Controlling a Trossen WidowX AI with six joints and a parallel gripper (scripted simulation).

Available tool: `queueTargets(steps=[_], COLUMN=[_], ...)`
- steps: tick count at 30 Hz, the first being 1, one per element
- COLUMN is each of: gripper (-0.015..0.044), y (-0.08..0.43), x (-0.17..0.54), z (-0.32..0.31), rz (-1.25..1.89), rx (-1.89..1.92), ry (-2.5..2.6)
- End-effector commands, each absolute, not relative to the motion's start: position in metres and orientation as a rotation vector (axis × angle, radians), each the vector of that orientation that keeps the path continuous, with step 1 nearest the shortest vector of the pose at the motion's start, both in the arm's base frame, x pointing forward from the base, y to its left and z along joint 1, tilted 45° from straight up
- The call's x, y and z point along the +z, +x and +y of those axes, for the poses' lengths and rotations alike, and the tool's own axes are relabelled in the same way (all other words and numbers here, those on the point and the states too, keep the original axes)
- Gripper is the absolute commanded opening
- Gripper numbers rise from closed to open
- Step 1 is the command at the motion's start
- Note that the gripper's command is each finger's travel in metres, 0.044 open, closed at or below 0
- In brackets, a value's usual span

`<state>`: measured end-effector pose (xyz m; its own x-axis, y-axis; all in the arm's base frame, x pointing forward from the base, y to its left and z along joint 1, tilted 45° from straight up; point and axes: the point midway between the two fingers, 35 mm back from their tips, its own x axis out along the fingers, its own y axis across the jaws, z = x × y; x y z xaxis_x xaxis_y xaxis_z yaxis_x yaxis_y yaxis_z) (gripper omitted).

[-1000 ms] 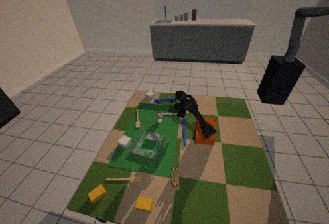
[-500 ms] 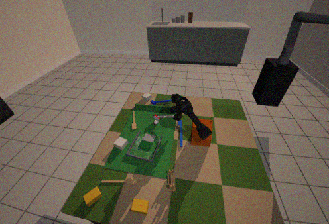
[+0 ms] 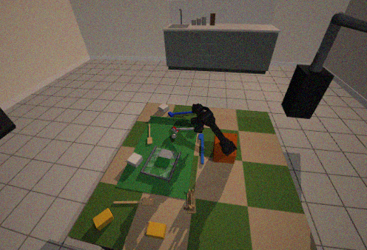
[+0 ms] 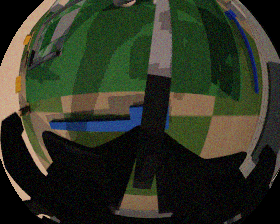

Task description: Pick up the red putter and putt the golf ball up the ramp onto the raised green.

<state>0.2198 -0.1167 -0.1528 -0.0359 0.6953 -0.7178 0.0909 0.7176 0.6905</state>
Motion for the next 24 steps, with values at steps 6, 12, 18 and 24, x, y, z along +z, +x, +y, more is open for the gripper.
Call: queueTargets(steps=[6, 12, 18, 24], gripper=[0.0000, 0.0000, 0.0000, 0.0000], y=[0.218, 0.228, 0.234, 0.231], x=[-0.159, -0.134, -0.078, -0.066], z=[-0.123, -0.101, -0.041, -0.026], rz=[1.552, 1.552, 1.548, 1.548], rx=[0.543, 0.538, 0.546, 0.551], ry=[0.670, 0.667, 0.669, 0.671])
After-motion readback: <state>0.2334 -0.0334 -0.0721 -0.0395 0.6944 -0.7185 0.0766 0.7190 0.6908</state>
